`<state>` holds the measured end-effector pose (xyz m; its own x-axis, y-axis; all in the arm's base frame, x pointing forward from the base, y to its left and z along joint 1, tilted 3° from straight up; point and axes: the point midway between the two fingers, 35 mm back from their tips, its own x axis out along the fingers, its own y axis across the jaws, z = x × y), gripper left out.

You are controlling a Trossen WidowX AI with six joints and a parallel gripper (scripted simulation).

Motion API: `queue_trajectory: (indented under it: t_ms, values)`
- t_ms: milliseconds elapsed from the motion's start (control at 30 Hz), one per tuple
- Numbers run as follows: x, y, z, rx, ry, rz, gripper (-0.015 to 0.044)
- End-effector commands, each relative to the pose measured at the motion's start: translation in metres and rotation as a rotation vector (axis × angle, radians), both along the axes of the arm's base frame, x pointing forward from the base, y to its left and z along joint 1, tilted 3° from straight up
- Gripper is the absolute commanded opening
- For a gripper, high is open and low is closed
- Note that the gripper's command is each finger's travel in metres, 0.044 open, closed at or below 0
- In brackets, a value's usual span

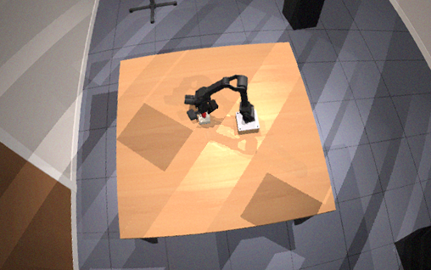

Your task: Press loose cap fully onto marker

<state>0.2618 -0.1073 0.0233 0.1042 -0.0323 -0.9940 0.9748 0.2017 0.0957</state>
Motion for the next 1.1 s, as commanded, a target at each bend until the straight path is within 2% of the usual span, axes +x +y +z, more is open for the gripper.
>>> queue_trajectory:
  t_ms: [0,200,367,467,800,933,1067]
  values:
    - [-0.007,0.0,-0.002,0.001,0.029,-0.005,0.044]
    - [-0.004,0.002,0.073,0.0,0.001,0.0,0.044]
    - [-0.005,0.002,0.075,0.0,0.0,0.0,0.044]
    - [-0.005,0.002,0.078,-0.014,0.009,0.148,0.0361]
    - [-0.008,0.005,0.099,-0.09,0.065,1.126,0.0099]
    - [-0.009,0.006,0.1,-0.095,0.068,1.192,0.0]
    - [-0.009,0.006,0.1,-0.095,0.068,1.192,0.0]
